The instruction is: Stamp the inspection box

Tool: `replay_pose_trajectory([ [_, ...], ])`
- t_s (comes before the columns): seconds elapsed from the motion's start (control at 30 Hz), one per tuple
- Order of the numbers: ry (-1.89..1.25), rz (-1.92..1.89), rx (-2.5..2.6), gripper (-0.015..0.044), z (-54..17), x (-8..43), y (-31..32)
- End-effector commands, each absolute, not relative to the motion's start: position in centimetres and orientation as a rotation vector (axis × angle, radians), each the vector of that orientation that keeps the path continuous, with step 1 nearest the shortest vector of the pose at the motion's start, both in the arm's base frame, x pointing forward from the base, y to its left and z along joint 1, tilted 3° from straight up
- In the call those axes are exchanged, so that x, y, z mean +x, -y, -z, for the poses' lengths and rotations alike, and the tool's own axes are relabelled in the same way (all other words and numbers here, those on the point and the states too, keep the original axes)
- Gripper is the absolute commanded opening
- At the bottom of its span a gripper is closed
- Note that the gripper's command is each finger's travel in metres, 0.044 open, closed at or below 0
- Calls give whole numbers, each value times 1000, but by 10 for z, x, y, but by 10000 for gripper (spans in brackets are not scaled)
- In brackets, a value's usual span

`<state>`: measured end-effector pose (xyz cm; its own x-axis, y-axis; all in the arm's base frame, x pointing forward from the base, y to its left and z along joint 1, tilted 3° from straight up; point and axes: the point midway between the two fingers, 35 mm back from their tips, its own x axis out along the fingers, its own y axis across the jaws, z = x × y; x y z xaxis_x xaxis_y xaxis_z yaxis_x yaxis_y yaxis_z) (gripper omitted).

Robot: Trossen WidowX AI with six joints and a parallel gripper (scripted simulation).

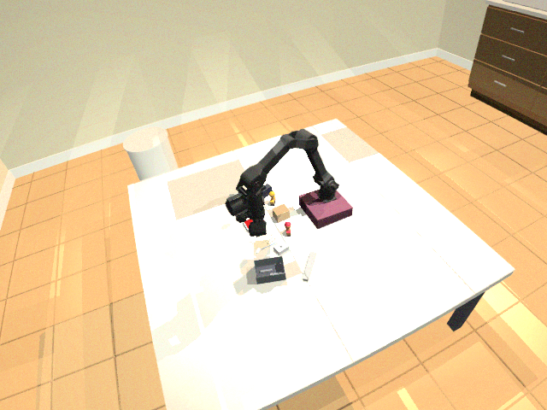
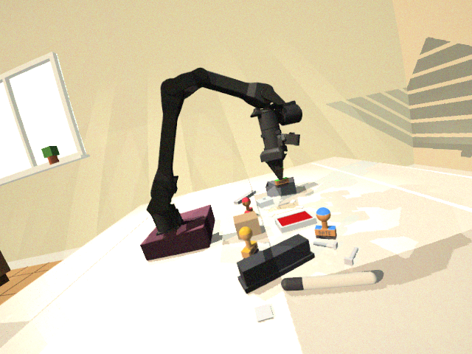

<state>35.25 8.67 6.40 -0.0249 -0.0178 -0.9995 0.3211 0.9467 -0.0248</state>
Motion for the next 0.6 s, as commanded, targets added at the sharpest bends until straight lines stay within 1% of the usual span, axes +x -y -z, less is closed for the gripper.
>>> replay_pose_trajectory([
  [0.0, -1579, 279, 246, 0, -60, 353, -87],
  [0.57, -1578, 280, 245, 0, -49, 353, -88],
])
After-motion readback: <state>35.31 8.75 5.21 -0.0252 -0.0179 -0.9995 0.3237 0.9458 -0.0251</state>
